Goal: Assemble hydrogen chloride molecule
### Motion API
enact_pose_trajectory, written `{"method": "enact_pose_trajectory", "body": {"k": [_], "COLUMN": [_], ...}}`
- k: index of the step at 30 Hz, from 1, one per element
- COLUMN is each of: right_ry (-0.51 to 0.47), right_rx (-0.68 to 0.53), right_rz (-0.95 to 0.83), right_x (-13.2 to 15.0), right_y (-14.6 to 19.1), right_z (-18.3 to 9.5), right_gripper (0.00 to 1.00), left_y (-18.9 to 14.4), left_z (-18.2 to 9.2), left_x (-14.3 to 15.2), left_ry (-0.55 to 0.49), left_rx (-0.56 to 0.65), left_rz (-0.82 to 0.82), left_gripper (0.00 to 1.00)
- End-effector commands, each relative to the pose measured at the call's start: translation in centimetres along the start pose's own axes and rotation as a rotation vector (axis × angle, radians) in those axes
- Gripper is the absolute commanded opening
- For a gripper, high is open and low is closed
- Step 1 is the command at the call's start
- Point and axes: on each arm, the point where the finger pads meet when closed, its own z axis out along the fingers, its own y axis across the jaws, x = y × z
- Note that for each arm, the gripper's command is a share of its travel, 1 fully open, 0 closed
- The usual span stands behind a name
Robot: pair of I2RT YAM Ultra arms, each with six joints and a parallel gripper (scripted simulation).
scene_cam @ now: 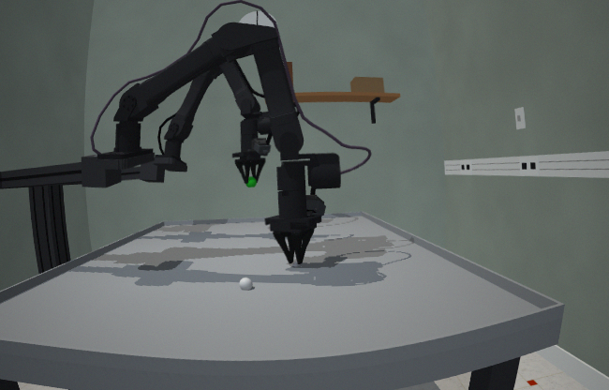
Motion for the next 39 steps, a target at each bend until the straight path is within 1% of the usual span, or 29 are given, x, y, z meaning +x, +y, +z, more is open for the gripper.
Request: {"method": "enact_pose_trajectory", "body": {"k": [1,3,5,11,22,29,30,36,39], "right_ry": [-0.033,-0.038,-0.038,-0.039,-0.034,-0.018,-0.015,-0.024,-0.021], "right_rx": [0.041,0.047,0.047,0.049,0.04,0.007,0.002,0.019,0.014], "right_rz": [-0.007,-0.015,-0.015,-0.015,-0.014,-0.019,-0.019,-0.017,-0.017], "right_x": [-1.1,-1.7,-1.7,-1.8,-1.2,-0.7,-0.7,-1.3,-1.1], "right_y": [-1.6,-1.8,-1.8,-2.3,-0.9,0.0,0.0,-1.0,-0.8], "right_z": [0.1,-0.4,-0.4,-1.7,-1.1,-0.2,-0.1,-0.2,-0.1], "right_gripper": [0.2,0.2,0.2,0.2,0.2,0.2,0.0,0.0,0.0], "left_y": [0.6,0.6,0.6,0.6,0.6,0.6,0.6,0.6,0.6], "left_z": [-0.8,-0.8,-0.8,-0.8,-0.8,-0.8,-0.8,-0.8,-0.8], "left_x": [-1.7,-1.7,-1.7,-1.7,-1.7,-1.7,-1.7,-1.7,-1.7], "left_ry": [-0.05,-0.05,-0.05,-0.05,-0.05,-0.05,-0.05,-0.05,-0.05], "left_rx": [-0.016,-0.016,-0.016,-0.016,-0.016,-0.016,-0.016,-0.016,-0.016], "left_rz": [-0.004,-0.004,-0.004,-0.004,-0.004,-0.004,-0.004,-0.004,-0.004], "left_gripper": [0.0,0.0,0.0,0.0,0.0,0.0,0.0,0.0,0.0]}}
